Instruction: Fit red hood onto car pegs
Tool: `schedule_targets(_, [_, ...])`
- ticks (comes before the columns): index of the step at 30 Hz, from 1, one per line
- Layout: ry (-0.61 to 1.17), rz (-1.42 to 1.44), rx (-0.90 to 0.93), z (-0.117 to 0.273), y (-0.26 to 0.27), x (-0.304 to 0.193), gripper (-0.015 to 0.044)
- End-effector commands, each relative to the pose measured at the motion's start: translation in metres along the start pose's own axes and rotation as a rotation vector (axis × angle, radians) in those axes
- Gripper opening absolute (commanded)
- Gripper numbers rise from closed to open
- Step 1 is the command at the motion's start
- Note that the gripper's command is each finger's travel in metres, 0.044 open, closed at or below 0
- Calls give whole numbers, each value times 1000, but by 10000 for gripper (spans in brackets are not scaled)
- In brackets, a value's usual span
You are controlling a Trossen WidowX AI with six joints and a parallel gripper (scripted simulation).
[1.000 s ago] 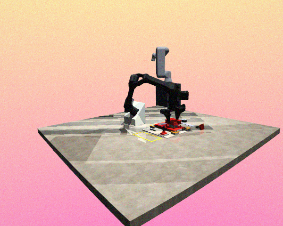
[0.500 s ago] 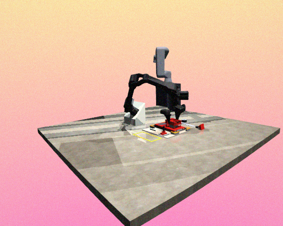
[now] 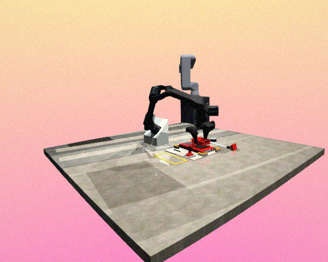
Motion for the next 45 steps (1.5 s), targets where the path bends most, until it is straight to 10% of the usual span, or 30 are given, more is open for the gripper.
schedule_targets(1, [-4,3,-5,-1,0,0,0])
schedule_targets(45, [-1,1,-2,-19,0,1,0])
Point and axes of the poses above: the point midway between the two fingers, 35 mm back from their tips, its own z axis back along the fingers, its own y axis across the jaws, x = y × z, the point moved 8 cm from there along z, back along the fingers, and after that the axes turned 8 degrees about z, right-handed, at the moved point
